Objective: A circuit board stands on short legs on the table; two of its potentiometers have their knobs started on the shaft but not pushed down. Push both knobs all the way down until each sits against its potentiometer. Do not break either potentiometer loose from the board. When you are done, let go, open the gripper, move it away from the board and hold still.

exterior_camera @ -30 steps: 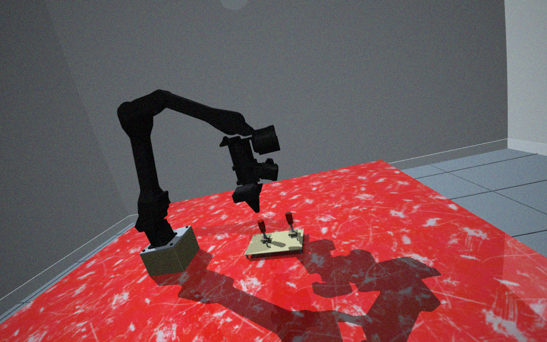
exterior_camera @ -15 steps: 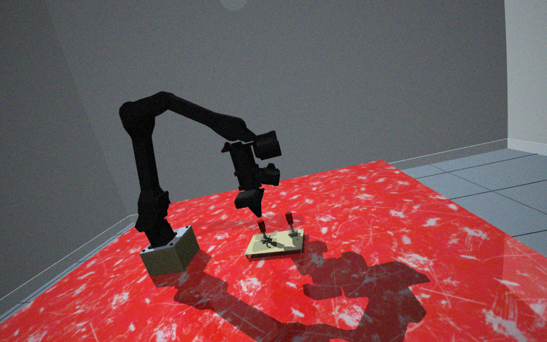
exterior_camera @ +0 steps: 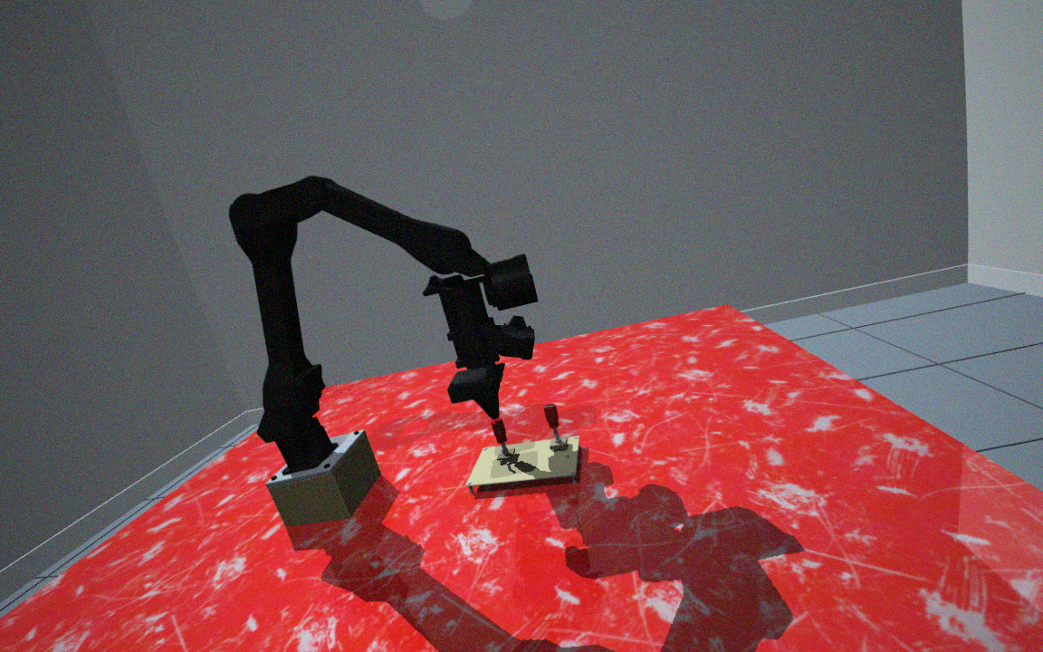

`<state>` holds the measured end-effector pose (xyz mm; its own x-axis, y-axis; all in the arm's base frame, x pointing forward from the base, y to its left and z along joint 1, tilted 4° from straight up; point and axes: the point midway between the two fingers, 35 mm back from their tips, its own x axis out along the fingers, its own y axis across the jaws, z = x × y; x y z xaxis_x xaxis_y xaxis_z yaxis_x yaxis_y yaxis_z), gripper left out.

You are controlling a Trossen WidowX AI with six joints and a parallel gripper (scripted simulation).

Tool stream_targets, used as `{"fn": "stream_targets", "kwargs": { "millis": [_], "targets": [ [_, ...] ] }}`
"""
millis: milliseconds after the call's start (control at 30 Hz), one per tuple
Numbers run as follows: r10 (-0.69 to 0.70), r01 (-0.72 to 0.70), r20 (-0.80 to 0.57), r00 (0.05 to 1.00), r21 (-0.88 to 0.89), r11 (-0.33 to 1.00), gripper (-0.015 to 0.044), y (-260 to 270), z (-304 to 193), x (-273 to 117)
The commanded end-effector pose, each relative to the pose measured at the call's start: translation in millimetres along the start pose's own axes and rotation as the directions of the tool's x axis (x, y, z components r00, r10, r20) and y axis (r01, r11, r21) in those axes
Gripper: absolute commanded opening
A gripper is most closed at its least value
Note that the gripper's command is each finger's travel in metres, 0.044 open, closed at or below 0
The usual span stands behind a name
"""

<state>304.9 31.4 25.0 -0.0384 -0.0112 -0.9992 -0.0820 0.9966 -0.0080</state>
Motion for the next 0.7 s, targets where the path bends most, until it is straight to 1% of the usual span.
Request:
{"fn": "stream_targets", "kwargs": {
  "millis": [0,667],
  "targets": [
    [-0.003,0.003,0.0,1.0,0.004,1.0,0.0,-0.6,-0.1,1.4],
    [-0.003,0.003,0.0,1.0,0.004,1.0,0.0,-0.6,-0.1,5.7]
  ]
}}
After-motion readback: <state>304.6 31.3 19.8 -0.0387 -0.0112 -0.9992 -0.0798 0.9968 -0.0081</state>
